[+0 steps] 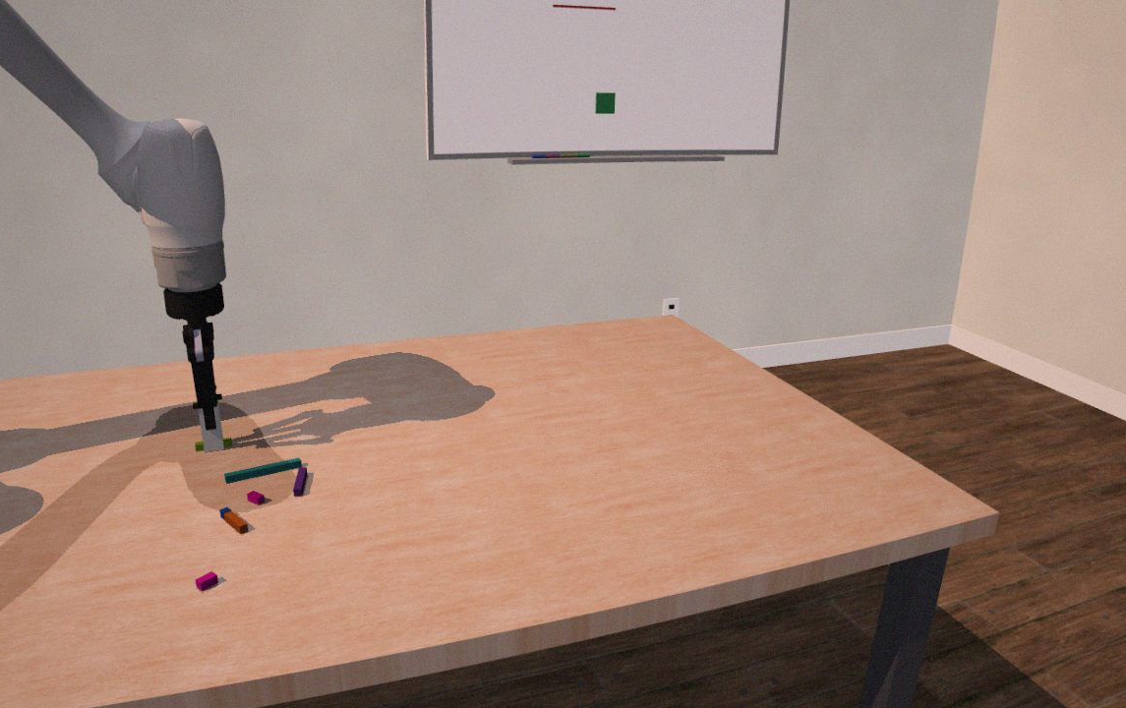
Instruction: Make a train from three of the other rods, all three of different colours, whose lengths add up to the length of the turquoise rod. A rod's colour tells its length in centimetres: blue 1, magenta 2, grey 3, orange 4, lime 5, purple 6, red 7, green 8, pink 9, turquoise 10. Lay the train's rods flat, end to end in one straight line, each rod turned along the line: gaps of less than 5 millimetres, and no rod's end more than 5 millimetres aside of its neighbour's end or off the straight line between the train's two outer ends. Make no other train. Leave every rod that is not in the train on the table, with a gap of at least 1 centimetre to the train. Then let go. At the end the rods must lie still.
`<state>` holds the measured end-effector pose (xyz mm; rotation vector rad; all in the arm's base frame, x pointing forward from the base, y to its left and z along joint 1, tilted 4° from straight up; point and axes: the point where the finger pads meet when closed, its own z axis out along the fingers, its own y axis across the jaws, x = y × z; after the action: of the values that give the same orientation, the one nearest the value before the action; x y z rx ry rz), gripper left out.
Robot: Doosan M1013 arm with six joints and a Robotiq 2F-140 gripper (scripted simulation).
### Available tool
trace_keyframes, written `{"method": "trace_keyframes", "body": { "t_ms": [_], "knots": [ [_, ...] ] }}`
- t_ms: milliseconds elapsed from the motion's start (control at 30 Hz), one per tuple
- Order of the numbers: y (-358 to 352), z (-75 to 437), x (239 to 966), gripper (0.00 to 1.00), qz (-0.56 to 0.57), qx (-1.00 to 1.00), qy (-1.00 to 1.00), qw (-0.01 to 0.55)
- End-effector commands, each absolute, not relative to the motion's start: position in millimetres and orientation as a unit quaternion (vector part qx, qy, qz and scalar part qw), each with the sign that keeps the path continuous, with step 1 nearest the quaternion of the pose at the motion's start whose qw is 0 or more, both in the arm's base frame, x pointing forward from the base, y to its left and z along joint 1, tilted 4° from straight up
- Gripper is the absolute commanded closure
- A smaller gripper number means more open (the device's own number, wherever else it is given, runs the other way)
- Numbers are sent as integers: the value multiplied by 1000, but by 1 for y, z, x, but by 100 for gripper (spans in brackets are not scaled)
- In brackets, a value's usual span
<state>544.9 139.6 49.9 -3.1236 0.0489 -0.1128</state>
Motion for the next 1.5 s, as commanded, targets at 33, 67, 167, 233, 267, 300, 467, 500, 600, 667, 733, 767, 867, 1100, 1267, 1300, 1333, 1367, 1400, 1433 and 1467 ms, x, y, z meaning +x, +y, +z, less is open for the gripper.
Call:
{"method": "trace_keyframes", "body": {
  "t_ms": [33, 67, 167, 233, 267, 300, 467, 500, 600, 667, 733, 767, 867, 1100, 1267, 1300, 1333, 1367, 1400, 1433, 1467],
  "knots": [
    [140, 50, 545, 97, -36, -999, 16, 8],
    [140, 50, 545, 97, -36, -999, 16, 8],
    [140, 50, 545, 97, -36, -999, 16, 8],
    [140, 50, 545, 97, -36, -999, 16, 8],
    [140, 50, 545, 97, -36, -999, 16, 8],
    [140, 50, 545, 97, -36, -999, 16, 8],
    [140, 50, 545, 97, -36, -999, 16, 8],
    [140, 51, 545, 97, -36, -999, 16, 8],
    [140, 59, 544, 97, -36, -999, 16, 8],
    [140, 59, 544, 97, -36, -999, 16, 8],
    [139, 69, 543, 97, -36, -999, 16, 8],
    [139, 75, 543, 97, -36, -999, 16, 8],
    [139, 97, 541, 97, -36, -999, 16, 8],
    [138, 142, 538, 97, -36, -999, 16, 8],
    [138, 149, 538, 97, -36, -999, 16, 8],
    [138, 150, 538, 97, -36, -999, 16, 8],
    [138, 150, 538, 97, -36, -999, 16, 8],
    [138, 150, 538, 97, -36, -999, 16, 8],
    [138, 150, 538, 97, -36, -999, 16, 8],
    [138, 150, 538, 97, -36, -999, 16, 8],
    [138, 150, 538, 97, -36, -999, 16, 8]
  ]
}}
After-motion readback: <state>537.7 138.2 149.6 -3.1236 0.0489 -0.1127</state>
